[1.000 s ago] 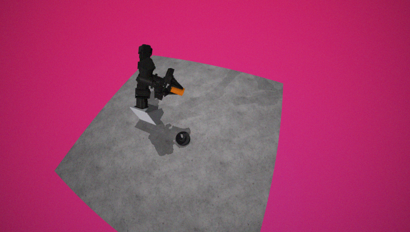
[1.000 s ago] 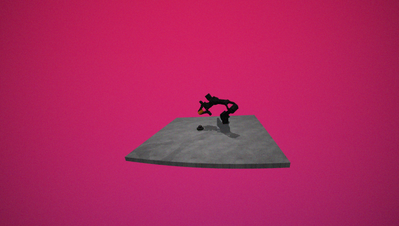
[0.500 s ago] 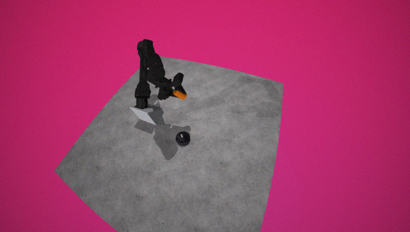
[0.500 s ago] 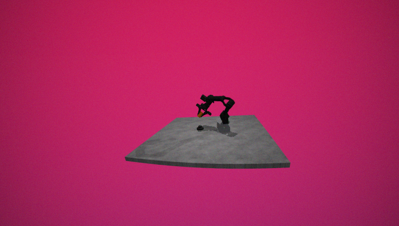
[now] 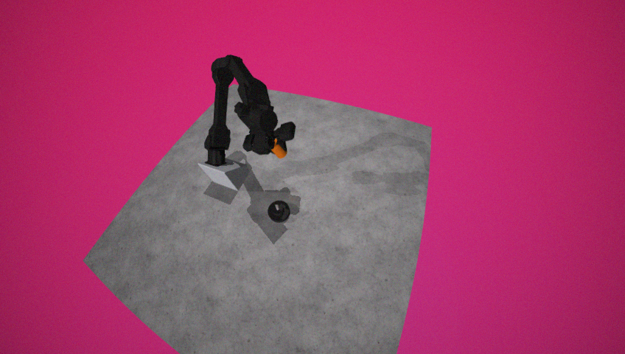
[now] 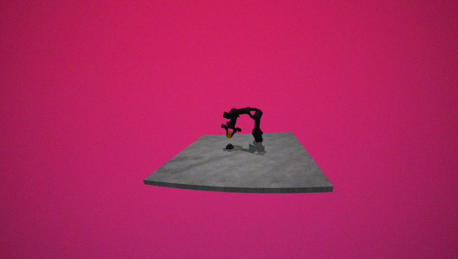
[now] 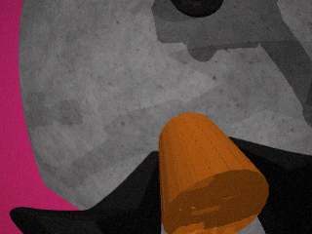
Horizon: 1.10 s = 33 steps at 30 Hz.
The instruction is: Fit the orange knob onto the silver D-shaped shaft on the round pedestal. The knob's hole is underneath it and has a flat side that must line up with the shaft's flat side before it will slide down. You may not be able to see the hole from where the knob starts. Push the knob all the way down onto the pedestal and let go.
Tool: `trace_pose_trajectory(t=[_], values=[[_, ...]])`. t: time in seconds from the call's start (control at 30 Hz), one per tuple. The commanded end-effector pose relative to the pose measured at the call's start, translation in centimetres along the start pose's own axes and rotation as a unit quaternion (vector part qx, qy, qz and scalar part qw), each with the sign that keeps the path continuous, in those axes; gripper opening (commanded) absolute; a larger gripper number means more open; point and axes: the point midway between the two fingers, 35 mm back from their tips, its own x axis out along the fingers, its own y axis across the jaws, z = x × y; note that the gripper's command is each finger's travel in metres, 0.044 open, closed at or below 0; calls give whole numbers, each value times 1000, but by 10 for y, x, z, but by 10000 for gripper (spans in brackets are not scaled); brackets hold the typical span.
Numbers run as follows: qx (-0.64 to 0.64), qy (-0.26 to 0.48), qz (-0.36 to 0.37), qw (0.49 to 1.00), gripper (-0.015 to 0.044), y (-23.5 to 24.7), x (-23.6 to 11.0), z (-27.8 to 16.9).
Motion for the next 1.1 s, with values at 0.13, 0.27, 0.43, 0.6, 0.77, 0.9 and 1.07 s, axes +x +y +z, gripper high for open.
trace_pose_trajectory(t=[0.13,0.27,0.43,0.6,0.77,0.9,1.07], values=[[-5,0,-110,994,0,0,18,0],[-8,0,-160,987,0,-1,26,-1],[-9,-1,-167,986,0,-2,36,0],[-10,-3,-168,986,0,-6,58,3],[-11,-3,-168,986,0,-11,82,5],[-11,-3,-168,986,0,-15,100,6],[-12,-1,-168,986,0,-21,122,7]])
